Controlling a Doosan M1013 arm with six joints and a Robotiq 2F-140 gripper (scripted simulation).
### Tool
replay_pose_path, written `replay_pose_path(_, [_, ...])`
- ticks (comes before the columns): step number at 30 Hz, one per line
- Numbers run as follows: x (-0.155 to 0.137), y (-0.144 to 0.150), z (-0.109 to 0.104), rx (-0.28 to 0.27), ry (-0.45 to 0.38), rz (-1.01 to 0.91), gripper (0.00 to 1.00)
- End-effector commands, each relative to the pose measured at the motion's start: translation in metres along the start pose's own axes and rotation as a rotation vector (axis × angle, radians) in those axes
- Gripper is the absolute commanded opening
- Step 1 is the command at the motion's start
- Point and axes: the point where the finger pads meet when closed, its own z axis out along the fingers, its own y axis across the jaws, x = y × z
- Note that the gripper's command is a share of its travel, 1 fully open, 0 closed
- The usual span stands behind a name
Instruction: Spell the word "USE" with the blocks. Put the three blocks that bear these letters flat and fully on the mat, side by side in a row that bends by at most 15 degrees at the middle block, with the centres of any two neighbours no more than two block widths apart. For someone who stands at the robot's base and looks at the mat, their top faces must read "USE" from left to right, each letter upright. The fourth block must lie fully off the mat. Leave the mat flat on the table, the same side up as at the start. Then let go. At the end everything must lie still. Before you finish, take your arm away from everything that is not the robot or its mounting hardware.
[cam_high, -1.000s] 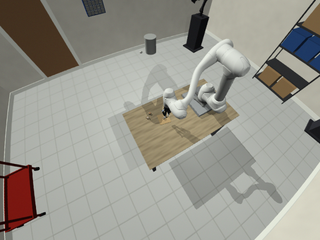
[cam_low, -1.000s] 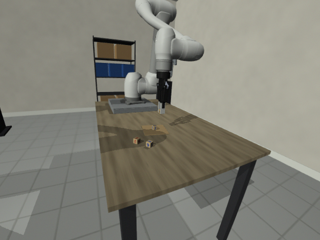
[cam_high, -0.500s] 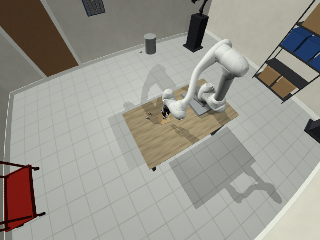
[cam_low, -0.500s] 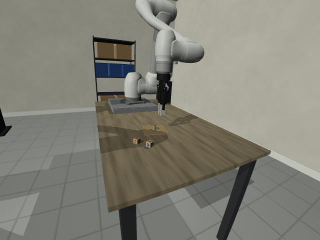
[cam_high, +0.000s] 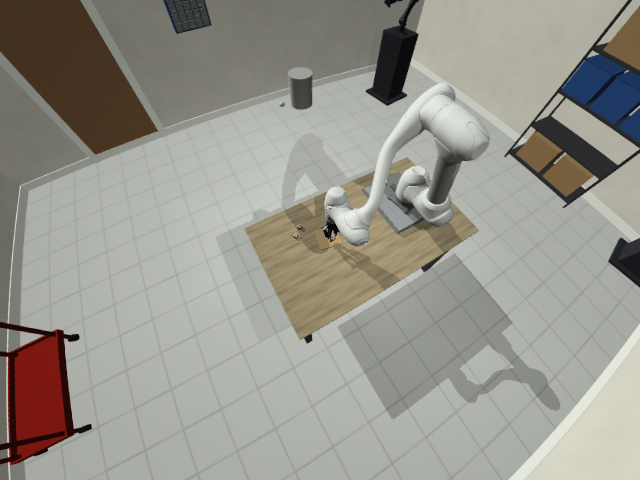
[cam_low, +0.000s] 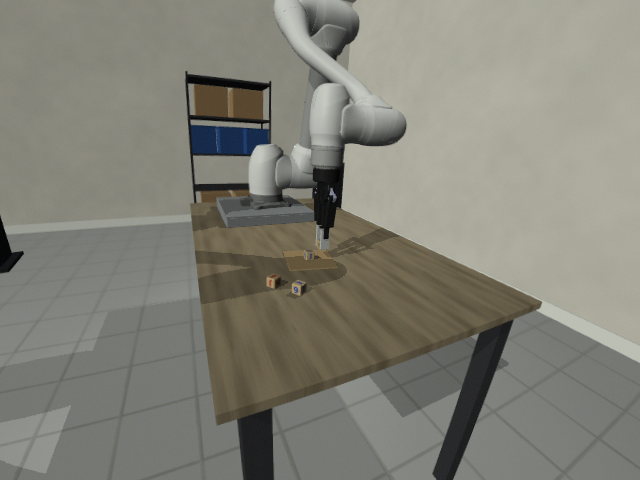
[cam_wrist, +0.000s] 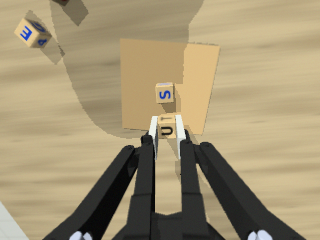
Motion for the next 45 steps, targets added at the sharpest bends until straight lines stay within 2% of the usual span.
replay_pose_path(1, [-0.002, 0.003, 0.016, -0.001, 0.001, -0.001, 0.13])
replay_pose_path(9, [-0.002, 0.003, 0.028, -0.001, 0.001, -0.001, 0.13])
replay_pose_path(45, [-0.002, 0.003, 0.028, -0.001, 0.001, -0.001, 0.13])
